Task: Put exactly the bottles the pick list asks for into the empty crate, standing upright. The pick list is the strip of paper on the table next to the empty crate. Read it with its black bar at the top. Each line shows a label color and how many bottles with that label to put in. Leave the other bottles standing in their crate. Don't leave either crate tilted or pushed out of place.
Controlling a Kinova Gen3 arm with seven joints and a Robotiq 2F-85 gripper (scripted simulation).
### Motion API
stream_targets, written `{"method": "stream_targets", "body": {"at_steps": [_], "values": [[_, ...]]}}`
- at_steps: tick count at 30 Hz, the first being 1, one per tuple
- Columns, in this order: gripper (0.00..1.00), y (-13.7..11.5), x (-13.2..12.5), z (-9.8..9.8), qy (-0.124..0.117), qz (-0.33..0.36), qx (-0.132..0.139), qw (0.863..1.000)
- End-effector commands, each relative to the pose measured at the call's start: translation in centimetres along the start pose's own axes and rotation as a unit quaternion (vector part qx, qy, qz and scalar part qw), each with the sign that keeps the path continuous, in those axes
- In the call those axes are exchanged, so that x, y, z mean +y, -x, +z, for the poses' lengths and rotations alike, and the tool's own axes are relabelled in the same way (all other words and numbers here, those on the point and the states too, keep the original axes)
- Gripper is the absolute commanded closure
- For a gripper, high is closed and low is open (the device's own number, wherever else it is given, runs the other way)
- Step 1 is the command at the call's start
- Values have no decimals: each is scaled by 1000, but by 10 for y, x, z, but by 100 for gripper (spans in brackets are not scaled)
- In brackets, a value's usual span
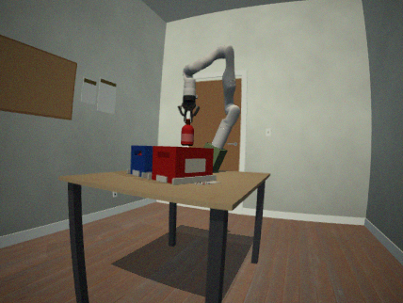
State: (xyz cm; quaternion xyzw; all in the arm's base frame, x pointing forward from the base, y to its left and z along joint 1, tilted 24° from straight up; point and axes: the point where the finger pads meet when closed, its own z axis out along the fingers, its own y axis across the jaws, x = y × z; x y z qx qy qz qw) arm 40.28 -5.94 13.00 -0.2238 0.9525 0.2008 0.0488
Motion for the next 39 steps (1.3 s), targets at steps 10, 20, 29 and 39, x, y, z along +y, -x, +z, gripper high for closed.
{"method": "stream_targets", "body": {"at_steps": [10,20,29,39], "values": [[90,17,18,-1,-1,0,-1,1000],[90,18,19,-1,-1,0,-1,1000],[90,17,18,-1,-1,0,-1,1000],[90,17,18,-1,-1,0,-1,1000]]}}
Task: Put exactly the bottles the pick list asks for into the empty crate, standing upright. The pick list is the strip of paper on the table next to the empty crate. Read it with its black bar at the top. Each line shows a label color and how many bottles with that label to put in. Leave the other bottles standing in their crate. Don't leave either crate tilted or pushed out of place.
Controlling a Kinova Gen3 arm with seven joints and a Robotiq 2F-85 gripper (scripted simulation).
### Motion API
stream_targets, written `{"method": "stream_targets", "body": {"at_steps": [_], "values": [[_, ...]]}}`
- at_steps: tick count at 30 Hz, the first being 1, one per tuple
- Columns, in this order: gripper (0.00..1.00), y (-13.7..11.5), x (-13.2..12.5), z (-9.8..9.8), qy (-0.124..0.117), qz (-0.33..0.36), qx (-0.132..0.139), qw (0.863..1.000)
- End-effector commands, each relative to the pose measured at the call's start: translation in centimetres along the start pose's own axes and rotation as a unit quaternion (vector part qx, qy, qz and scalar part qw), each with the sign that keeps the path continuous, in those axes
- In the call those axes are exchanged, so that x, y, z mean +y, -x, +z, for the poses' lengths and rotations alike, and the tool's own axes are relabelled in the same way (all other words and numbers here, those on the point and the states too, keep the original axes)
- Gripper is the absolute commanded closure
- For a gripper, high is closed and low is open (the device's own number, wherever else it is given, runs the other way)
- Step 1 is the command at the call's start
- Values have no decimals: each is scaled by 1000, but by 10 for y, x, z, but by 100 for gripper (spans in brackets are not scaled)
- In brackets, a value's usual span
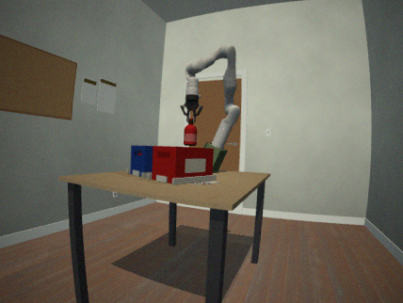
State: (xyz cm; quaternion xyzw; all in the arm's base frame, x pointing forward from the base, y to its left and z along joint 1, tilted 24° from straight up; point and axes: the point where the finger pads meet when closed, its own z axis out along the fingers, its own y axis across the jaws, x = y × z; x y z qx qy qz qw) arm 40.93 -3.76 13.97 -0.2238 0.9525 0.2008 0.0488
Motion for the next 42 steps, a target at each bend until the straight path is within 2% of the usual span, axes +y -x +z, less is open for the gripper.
{"method": "stream_targets", "body": {"at_steps": [1,24,42], "values": [[90,0,0,-1,-1,0,-1,1000],[90,0,-1,-1,-1,0,-1,1000],[90,0,-1,15,-1,0,-1,1000]]}}
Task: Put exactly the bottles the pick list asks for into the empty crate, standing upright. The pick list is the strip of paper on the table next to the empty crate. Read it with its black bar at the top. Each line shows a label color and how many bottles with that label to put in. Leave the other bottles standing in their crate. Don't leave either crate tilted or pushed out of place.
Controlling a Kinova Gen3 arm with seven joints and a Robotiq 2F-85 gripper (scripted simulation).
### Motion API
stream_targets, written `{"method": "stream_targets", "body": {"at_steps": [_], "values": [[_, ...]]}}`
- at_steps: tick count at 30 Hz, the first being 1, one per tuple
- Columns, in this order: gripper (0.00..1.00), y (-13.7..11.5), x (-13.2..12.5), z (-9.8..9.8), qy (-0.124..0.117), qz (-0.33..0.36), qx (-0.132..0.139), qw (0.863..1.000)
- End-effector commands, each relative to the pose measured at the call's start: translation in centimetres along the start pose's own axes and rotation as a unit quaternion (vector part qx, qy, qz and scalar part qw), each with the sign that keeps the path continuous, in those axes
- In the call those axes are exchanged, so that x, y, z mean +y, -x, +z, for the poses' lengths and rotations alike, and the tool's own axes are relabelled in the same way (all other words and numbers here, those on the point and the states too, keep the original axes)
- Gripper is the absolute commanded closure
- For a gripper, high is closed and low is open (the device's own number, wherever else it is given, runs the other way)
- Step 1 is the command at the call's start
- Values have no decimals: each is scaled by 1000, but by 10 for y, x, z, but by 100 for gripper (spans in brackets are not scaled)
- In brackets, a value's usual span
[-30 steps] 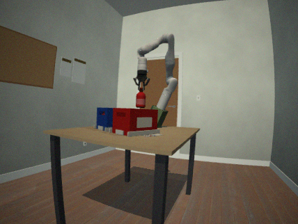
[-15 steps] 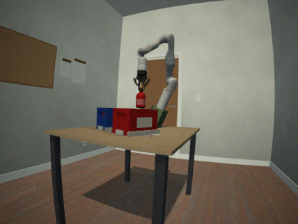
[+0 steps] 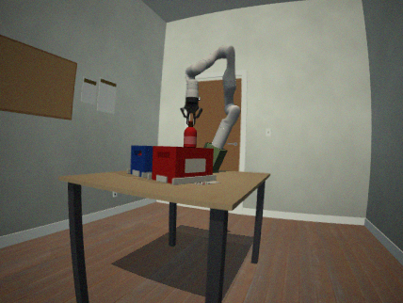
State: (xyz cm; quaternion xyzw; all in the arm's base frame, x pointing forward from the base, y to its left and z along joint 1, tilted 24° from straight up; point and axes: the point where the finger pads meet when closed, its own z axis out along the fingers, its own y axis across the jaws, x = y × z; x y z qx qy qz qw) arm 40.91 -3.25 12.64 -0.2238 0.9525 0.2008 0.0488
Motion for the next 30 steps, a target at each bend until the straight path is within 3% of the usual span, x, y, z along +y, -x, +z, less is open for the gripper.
{"method": "stream_targets", "body": {"at_steps": [1,30], "values": [[90,0,0,2,-1,0,-1,1000],[90,0,-1,27,-1,0,-1,1000]]}}
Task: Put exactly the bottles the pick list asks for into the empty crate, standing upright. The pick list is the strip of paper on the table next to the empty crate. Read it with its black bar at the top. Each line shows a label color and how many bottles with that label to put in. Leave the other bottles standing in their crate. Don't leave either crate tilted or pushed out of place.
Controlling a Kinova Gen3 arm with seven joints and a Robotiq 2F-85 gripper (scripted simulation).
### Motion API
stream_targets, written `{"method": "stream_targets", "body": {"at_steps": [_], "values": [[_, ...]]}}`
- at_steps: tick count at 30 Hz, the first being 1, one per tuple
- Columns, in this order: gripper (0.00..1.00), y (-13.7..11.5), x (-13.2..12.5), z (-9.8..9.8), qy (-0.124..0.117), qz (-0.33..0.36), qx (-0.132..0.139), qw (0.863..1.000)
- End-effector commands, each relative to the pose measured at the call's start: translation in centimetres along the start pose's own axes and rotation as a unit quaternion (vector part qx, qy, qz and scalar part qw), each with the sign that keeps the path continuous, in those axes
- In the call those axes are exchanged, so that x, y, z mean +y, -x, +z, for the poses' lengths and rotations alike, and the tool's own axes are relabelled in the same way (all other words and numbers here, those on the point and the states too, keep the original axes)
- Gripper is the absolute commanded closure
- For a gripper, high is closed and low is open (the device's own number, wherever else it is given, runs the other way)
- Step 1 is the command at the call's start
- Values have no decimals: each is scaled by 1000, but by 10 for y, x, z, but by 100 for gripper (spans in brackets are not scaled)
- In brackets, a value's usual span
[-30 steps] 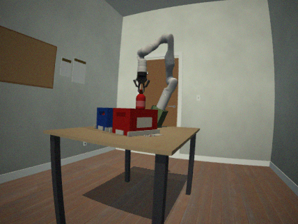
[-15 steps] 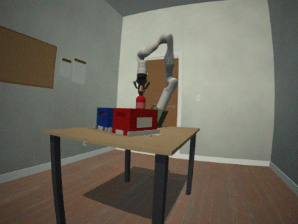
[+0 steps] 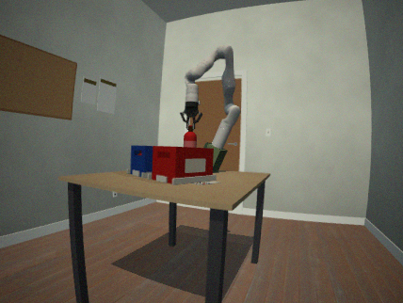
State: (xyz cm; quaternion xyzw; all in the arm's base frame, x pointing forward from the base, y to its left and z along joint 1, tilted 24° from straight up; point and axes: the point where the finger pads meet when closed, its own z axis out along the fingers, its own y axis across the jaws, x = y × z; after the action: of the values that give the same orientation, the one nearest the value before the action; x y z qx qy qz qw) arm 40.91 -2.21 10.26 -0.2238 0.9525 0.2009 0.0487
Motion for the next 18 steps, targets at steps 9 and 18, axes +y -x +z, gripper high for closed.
{"method": "stream_targets", "body": {"at_steps": [9,18], "values": [[90,0,0,8,-1,0,-1,1000],[90,0,0,17,-1,0,-1,1000]]}}
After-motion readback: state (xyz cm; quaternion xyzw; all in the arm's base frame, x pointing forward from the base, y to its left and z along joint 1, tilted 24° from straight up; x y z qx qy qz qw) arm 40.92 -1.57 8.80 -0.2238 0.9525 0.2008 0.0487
